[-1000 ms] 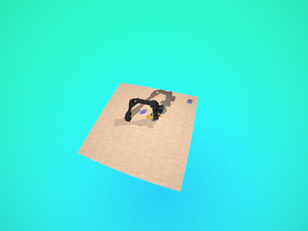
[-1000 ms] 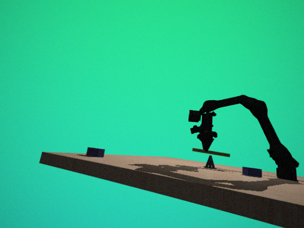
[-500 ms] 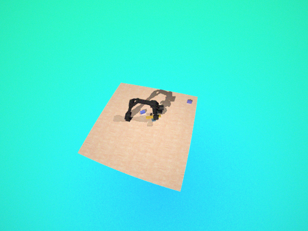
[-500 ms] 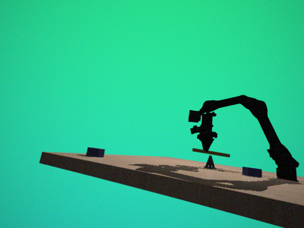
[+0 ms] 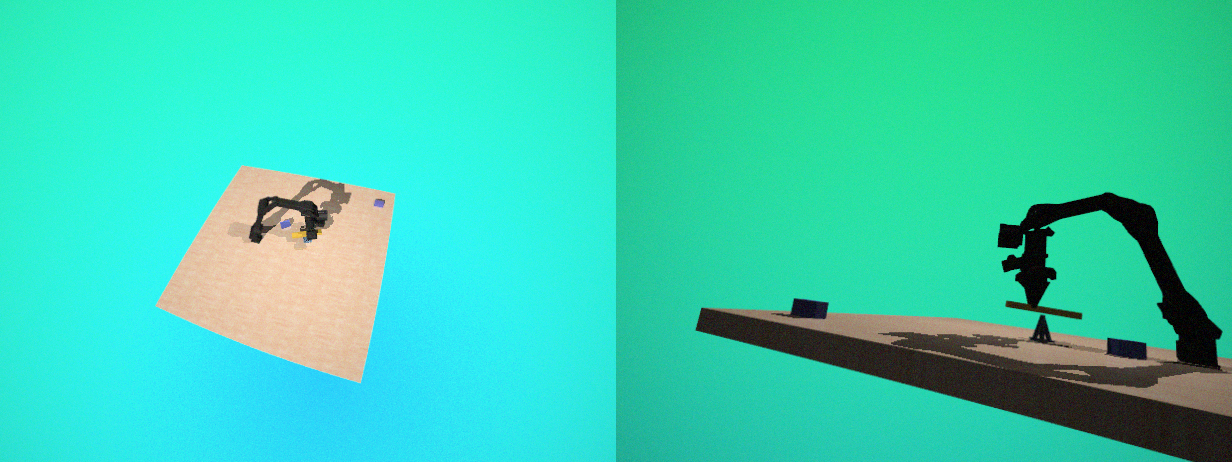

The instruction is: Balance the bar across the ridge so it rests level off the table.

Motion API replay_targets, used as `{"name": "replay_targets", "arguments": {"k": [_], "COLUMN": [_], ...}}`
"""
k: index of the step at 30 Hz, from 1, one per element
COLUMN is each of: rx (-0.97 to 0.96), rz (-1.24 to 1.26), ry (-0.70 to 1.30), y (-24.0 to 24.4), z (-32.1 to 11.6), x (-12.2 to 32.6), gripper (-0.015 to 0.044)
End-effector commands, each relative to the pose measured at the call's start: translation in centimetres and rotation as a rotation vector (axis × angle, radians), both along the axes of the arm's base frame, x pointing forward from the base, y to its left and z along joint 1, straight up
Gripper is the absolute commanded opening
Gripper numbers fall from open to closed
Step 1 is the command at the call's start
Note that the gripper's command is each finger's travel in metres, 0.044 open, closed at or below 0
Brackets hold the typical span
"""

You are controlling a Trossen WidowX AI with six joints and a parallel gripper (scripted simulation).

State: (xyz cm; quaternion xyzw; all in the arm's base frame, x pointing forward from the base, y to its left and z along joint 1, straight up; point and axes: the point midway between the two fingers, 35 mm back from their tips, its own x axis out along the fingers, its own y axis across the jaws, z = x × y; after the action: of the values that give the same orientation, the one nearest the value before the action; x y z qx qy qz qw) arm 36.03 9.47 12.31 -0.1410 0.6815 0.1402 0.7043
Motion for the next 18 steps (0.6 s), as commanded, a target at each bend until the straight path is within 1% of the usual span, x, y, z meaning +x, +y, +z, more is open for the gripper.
{"name": "replay_targets", "arguments": {"k": [1,18], "rx": [0.002,0.002], "rz": [0.002,0.002], "ry": [0.003,0.003], "y": [0.02,0.02], "z": [-0.14,-0.29], "x": [-0.07,-0.07], "gripper": [0.0,0.0]}}
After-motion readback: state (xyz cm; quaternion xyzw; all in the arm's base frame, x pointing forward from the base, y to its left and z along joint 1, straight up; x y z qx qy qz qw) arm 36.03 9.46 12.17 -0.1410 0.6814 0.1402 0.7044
